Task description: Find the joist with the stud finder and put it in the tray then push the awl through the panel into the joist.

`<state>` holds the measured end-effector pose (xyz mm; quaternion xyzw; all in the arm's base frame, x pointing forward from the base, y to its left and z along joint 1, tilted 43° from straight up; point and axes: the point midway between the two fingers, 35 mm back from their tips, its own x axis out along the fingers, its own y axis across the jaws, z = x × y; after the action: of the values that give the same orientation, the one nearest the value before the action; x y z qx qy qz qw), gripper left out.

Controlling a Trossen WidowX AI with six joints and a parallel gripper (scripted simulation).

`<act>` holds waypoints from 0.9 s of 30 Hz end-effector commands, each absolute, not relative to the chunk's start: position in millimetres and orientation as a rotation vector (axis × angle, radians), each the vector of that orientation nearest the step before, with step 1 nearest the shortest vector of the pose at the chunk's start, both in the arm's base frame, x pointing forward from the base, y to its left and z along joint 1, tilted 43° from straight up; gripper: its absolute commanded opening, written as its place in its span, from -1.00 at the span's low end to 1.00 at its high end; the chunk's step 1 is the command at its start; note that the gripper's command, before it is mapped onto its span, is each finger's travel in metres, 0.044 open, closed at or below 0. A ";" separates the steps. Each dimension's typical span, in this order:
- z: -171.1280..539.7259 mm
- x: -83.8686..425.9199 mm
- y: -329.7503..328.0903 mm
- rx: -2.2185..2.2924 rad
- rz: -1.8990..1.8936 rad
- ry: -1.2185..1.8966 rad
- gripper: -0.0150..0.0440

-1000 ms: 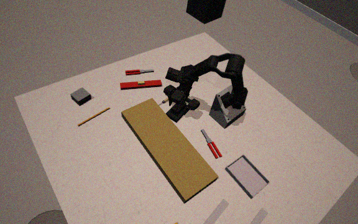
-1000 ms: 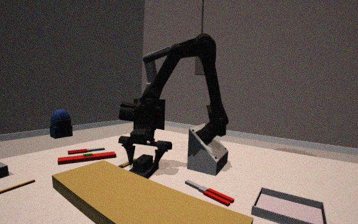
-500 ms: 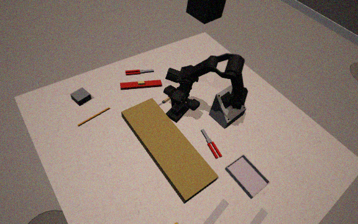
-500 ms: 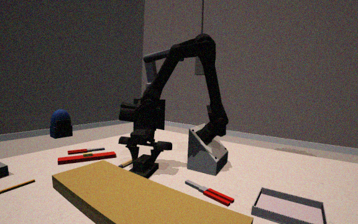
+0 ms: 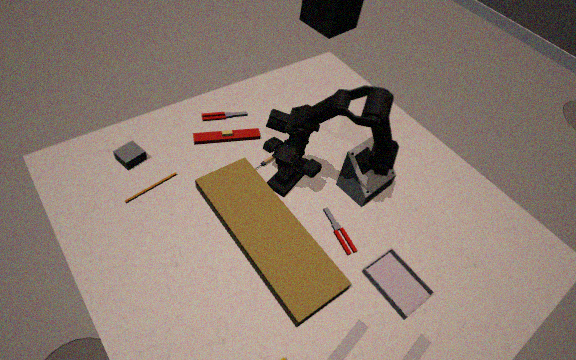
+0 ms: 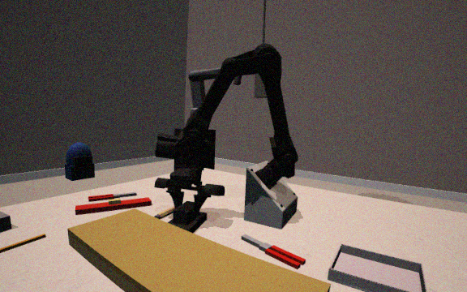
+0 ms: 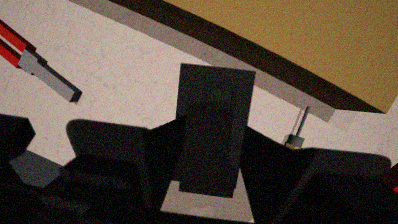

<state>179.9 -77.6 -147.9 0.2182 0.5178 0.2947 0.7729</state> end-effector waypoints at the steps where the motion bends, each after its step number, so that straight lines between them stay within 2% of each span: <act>1: -145.8 180.9 -79.9 0.476 0.636 1.118 -0.12; 5: -134.8 182.4 -93.3 0.475 0.634 1.119 -0.48; 18: -72.7 177.5 -146.0 0.474 0.634 1.121 -0.49; 27: -75.3 189.1 -156.5 0.491 0.612 1.136 -0.49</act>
<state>180.8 -147.2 -74.5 0.2273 0.5201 0.2902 0.7705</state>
